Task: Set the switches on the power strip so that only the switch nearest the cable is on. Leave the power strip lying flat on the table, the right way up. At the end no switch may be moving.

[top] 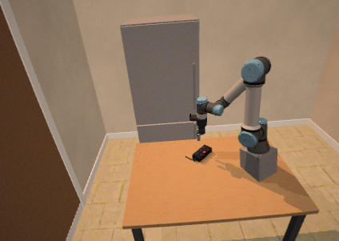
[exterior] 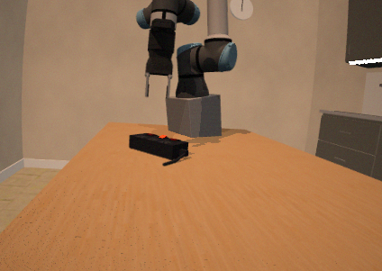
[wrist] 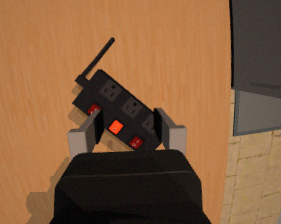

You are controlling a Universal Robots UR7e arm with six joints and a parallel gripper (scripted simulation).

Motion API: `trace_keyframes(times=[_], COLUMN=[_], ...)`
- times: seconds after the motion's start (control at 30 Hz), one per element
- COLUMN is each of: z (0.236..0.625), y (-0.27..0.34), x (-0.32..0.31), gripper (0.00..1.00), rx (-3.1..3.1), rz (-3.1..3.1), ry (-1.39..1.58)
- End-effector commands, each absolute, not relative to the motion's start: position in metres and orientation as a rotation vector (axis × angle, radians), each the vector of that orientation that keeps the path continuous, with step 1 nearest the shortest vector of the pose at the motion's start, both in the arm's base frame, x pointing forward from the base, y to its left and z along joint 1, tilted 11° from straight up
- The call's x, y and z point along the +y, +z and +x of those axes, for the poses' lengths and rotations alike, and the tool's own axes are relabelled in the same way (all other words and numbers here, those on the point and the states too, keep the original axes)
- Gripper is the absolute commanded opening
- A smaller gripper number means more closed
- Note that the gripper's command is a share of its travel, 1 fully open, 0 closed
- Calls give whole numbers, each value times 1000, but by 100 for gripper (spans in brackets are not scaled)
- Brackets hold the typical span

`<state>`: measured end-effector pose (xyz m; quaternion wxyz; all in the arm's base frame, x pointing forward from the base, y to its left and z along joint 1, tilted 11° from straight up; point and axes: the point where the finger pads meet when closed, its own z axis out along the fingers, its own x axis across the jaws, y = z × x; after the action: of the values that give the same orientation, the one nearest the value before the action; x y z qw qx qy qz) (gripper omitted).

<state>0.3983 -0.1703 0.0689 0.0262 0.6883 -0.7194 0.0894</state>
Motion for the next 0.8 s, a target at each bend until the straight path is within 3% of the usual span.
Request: trace_keyframes(times=[0.0, 0.77], z=[399, 406], y=[68, 53], x=[-171, -170], gripper=[100, 100], rx=[-2268, -2799], rz=[2084, 1402], ry=[280, 294])
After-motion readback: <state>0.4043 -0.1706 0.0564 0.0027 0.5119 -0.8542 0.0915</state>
